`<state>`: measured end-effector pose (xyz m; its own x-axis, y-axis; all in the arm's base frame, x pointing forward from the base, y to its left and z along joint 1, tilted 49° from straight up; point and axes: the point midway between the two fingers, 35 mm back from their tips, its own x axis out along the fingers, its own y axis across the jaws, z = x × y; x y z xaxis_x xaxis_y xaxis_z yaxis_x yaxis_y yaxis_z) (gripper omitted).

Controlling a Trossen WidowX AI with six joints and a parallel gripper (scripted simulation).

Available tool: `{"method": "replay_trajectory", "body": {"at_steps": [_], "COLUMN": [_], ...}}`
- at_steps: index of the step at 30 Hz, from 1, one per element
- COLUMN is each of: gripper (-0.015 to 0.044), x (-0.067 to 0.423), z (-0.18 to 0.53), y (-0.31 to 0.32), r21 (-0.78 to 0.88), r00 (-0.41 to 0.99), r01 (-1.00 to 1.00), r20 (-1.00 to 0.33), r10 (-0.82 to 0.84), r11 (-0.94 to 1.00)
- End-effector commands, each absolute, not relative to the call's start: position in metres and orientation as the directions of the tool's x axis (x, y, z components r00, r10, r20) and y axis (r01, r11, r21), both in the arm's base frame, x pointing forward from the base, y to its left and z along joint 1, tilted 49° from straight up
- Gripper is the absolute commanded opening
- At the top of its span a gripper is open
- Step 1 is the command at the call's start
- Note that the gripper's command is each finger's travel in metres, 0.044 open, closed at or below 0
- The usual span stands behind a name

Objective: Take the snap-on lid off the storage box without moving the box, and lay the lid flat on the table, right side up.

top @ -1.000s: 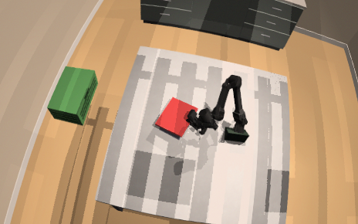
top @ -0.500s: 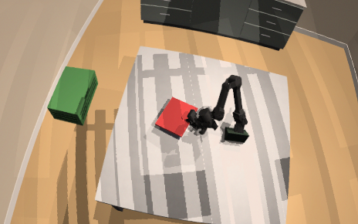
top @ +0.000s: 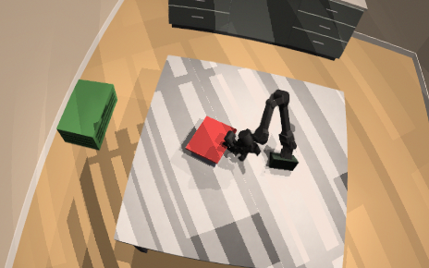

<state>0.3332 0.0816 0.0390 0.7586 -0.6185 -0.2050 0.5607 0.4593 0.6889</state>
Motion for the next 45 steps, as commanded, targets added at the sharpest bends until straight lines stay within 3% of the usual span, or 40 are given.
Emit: {"method": "replay_trajectory", "body": {"at_steps": [1,45], "gripper": [0.0,0.0], "x": [0.334,0.3359], "z": [0.0386,0.0474], "y": [0.0814,0.0892], "r21": [0.687,0.688], "r00": [0.759,0.76], "r01": [0.562,0.562], "r20": [-0.208,-0.209], "r10": [-0.617,-0.615], "r11": [0.46,0.46]}}
